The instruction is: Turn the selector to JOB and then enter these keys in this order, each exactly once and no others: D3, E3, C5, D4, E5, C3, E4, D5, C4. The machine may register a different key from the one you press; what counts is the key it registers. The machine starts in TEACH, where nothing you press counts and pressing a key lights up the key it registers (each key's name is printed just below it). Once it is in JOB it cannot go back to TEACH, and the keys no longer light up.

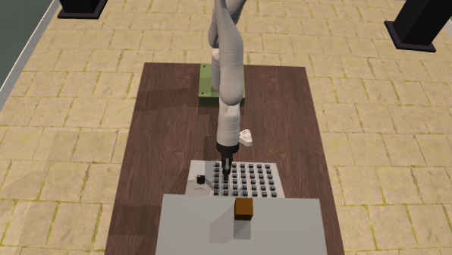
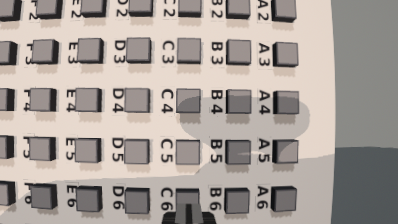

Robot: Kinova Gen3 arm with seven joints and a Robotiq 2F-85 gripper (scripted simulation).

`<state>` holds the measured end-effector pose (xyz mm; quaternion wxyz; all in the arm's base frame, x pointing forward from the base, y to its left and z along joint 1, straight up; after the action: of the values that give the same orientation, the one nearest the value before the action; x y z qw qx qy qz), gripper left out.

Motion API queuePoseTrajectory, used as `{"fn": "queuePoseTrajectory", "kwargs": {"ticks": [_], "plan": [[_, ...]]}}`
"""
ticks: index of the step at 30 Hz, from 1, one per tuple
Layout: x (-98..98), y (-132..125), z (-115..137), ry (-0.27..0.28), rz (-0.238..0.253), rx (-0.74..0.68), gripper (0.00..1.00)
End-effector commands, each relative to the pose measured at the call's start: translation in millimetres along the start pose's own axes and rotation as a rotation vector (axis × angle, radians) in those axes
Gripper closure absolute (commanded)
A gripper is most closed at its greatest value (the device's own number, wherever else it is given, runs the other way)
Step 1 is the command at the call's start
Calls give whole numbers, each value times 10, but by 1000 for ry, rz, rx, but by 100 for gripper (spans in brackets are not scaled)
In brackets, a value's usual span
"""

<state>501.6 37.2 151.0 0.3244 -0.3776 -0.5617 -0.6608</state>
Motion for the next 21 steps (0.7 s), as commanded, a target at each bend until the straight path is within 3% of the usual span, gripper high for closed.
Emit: {"fn": "queuePoseTrajectory", "kwargs": {"ticks": [1,8,17,21], "plan": [[38,25,13,-4,17,10,90],[38,54,34,-3,14,8,90],[34,297,380,-4,15,8,90],[33,316,407,-4,15,8,90]]}}
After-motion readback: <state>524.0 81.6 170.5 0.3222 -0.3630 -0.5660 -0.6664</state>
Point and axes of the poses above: the point where the finger pads meet when closed, its own x axis back along the fingers, its own y axis across the jaws, z = x × y, the point moved 5 cm from there along x, back along the fingers, and after that the axes turned 10 degrees about -x, right-handed, at the moved point
